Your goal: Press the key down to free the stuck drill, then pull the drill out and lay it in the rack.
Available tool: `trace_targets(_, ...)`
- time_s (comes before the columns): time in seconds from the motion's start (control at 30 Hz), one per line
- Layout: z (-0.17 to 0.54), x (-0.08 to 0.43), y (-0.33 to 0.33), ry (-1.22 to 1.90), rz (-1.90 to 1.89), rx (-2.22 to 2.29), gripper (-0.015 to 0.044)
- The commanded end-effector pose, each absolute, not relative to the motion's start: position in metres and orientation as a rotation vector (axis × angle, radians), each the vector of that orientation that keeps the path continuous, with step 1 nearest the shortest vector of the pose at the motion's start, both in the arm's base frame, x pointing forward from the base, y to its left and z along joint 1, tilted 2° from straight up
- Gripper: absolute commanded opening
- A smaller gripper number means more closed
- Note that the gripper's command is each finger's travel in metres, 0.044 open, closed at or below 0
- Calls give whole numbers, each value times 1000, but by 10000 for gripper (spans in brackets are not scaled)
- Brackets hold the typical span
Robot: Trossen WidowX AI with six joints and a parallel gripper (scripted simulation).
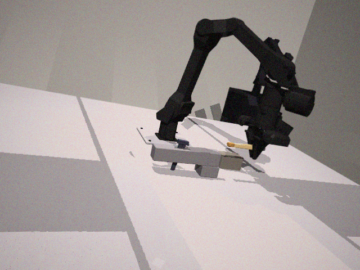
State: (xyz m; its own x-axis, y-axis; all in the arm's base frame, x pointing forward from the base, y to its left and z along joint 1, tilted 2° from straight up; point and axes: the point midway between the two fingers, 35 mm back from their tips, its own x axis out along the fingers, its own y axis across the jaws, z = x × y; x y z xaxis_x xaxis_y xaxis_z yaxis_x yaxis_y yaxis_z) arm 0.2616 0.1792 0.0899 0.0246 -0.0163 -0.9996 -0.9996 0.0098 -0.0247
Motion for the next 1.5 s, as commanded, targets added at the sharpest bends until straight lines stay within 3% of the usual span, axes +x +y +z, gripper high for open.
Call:
trace_targets(0.0,93,263,181,1203,1176,-1223,0)
trace_targets(1.47,86,200,199,1206,1181,-1219,0)
